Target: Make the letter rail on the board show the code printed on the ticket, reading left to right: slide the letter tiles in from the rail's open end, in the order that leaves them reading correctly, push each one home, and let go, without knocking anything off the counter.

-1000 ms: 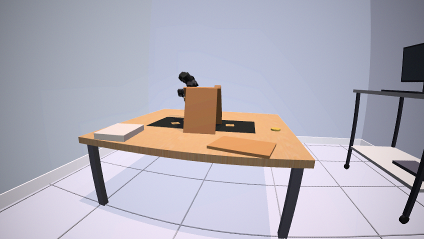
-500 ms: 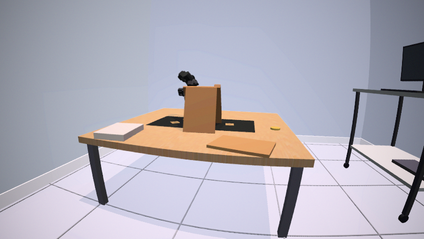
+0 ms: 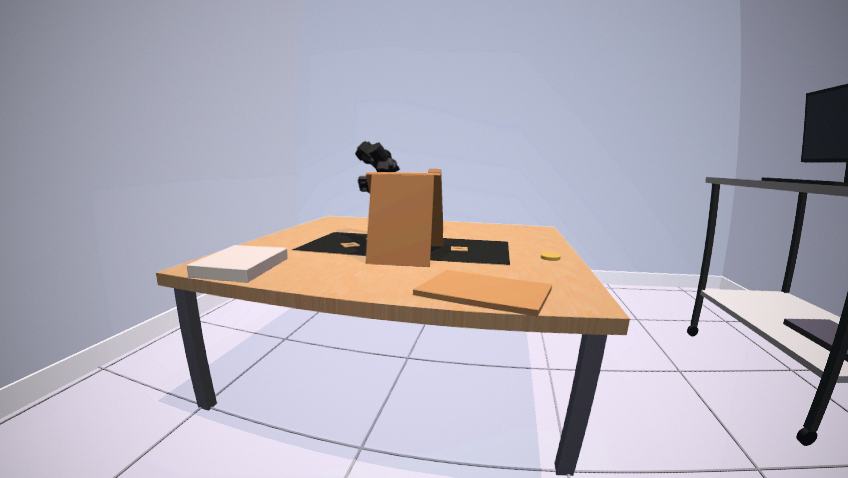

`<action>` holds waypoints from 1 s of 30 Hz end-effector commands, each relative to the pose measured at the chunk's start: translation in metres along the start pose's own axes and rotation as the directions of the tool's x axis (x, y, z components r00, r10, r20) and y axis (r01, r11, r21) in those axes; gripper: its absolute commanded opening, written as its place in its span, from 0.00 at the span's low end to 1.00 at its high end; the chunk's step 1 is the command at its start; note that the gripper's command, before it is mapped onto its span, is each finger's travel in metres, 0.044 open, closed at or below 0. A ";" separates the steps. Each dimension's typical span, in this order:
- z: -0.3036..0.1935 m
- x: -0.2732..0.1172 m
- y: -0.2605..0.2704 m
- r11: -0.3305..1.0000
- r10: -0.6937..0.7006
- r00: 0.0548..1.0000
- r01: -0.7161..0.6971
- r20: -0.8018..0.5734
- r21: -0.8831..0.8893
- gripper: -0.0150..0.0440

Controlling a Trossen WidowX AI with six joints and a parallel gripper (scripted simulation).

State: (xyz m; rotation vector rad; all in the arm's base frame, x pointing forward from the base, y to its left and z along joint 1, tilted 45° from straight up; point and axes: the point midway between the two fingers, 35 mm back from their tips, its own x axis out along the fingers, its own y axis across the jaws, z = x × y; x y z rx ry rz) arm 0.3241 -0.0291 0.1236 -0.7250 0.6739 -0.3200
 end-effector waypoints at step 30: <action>-0.001 0.001 0.025 1.000 0.000 1.000 0.000 -0.002 0.001 0.25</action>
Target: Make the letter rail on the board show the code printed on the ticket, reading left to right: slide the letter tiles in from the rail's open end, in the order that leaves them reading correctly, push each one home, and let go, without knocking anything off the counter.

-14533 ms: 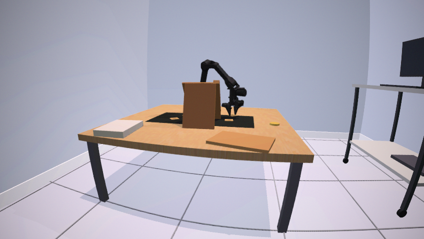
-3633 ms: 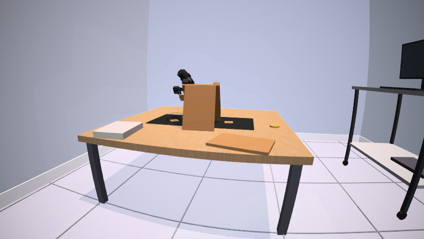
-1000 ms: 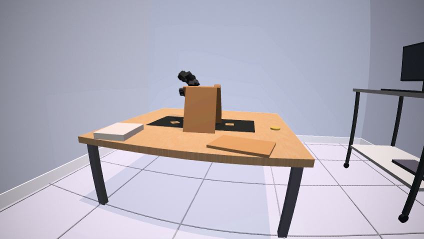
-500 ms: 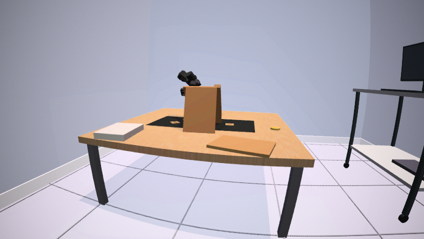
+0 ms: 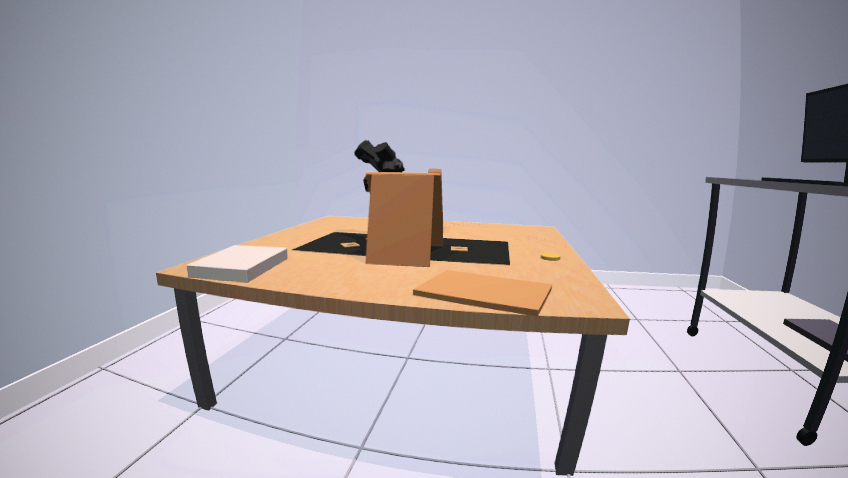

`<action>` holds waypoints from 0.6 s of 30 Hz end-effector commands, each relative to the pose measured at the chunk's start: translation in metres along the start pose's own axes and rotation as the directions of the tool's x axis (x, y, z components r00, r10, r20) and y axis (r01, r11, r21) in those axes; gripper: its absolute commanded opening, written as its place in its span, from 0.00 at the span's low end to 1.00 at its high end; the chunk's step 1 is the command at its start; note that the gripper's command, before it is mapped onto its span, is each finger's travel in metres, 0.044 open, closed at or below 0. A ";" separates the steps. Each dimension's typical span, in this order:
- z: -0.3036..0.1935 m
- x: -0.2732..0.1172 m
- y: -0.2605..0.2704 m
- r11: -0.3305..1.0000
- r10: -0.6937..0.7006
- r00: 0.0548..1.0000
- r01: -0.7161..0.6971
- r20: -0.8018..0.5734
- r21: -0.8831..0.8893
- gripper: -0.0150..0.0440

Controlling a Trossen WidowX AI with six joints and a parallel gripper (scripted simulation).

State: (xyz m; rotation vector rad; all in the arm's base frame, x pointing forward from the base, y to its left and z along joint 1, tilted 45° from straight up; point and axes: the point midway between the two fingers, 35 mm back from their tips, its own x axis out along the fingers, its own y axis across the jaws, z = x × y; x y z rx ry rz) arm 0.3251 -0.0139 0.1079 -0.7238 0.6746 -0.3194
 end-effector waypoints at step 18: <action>0.000 0.000 0.015 1.000 -0.001 1.000 0.001 -0.002 0.001 0.25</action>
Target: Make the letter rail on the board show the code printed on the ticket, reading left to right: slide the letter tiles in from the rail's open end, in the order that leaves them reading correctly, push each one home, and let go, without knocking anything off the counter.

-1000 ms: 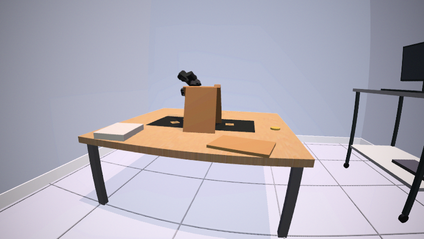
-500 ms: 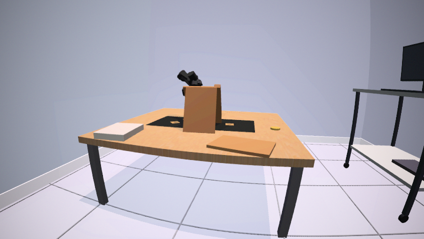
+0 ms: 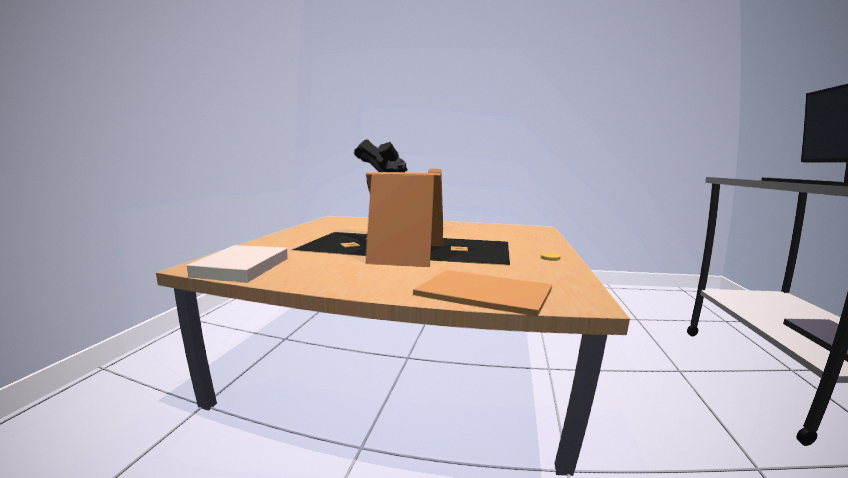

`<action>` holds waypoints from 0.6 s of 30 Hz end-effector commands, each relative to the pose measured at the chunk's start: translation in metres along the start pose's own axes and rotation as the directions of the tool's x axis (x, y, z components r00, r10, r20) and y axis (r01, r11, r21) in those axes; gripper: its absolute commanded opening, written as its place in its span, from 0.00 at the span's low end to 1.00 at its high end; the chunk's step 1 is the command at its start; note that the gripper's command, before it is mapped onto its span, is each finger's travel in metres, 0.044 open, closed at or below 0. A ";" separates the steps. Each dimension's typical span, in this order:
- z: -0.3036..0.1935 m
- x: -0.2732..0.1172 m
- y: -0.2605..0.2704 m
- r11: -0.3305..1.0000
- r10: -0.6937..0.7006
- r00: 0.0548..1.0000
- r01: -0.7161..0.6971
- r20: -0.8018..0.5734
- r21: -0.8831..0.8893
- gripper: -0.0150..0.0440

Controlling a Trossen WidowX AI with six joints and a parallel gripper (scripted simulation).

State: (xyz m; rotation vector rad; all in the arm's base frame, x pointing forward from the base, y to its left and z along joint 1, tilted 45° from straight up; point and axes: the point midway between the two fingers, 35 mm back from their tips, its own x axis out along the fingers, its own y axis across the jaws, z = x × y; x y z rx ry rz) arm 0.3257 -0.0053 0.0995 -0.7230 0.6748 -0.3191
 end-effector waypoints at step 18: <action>0.000 0.000 0.014 1.000 -0.001 1.000 0.001 -0.001 0.001 0.25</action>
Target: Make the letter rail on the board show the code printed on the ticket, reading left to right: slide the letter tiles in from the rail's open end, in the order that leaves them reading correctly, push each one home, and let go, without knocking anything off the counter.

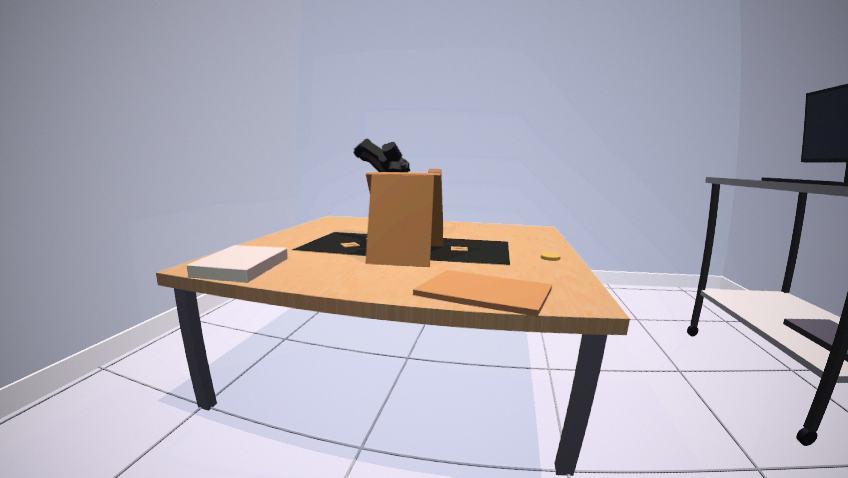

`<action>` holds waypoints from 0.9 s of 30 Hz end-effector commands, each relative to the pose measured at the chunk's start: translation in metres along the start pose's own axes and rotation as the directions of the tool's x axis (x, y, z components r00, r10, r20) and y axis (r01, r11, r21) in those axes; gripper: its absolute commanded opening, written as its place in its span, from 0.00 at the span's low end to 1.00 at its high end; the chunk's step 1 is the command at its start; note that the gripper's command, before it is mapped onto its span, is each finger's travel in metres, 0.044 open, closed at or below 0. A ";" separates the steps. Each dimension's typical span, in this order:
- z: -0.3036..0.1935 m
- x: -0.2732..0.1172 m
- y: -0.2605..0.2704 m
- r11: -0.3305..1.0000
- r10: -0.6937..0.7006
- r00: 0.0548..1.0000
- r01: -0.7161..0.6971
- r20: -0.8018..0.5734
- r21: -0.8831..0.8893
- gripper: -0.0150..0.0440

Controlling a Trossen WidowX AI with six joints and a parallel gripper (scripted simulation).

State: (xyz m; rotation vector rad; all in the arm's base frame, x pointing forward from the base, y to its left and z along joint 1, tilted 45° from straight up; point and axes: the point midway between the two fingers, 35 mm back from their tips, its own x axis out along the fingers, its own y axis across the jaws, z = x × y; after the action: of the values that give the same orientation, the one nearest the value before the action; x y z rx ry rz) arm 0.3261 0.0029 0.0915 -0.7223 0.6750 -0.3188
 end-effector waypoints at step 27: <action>0.000 0.000 0.019 1.000 -0.001 1.000 0.001 -0.001 0.001 0.25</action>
State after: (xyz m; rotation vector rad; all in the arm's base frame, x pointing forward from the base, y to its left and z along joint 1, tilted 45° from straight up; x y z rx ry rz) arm 0.3266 0.0144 0.0800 -0.7219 0.6761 -0.3182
